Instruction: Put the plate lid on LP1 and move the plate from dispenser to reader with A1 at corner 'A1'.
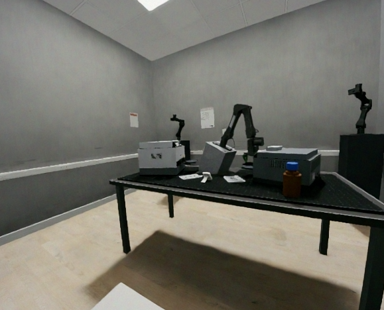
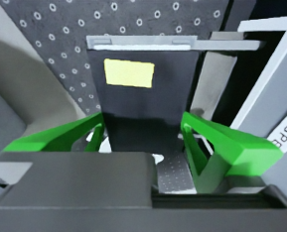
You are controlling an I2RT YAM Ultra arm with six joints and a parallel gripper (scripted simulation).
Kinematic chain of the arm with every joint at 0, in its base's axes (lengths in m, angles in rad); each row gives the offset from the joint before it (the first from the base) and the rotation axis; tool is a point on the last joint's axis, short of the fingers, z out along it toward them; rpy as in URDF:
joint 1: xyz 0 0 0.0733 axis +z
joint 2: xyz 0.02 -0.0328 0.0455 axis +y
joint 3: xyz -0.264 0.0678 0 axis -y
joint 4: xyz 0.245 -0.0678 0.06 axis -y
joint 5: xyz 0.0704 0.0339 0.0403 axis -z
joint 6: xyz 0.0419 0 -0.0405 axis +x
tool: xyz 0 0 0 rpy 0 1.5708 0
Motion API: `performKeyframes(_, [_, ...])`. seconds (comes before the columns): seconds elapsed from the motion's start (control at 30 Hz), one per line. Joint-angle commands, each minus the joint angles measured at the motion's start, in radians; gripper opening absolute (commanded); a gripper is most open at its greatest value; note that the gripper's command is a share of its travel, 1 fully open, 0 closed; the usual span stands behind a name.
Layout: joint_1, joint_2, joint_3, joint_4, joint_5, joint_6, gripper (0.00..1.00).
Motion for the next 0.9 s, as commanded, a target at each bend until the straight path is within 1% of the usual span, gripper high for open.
performKeyframes(0.0, [0.006, -0.027, 0.027, -0.026, -0.010, -0.009, 0.85])
performKeyframes(0.1, [0.008, -0.020, 0.027, -0.029, -0.009, -0.009, 0.85])
performKeyframes(0.33, [0.014, -0.037, 0.030, -0.032, -0.007, -0.010, 0.85])
performKeyframes(0.67, [-0.011, -0.047, 0.033, -0.045, -0.005, -0.010, 0.85])
performKeyframes(0.77, [-0.012, -0.051, -0.012, -0.053, -0.005, -0.010, 0.85])
performKeyframes(0.87, [-0.012, -0.058, -0.017, -0.059, -0.006, -0.010, 0.85])
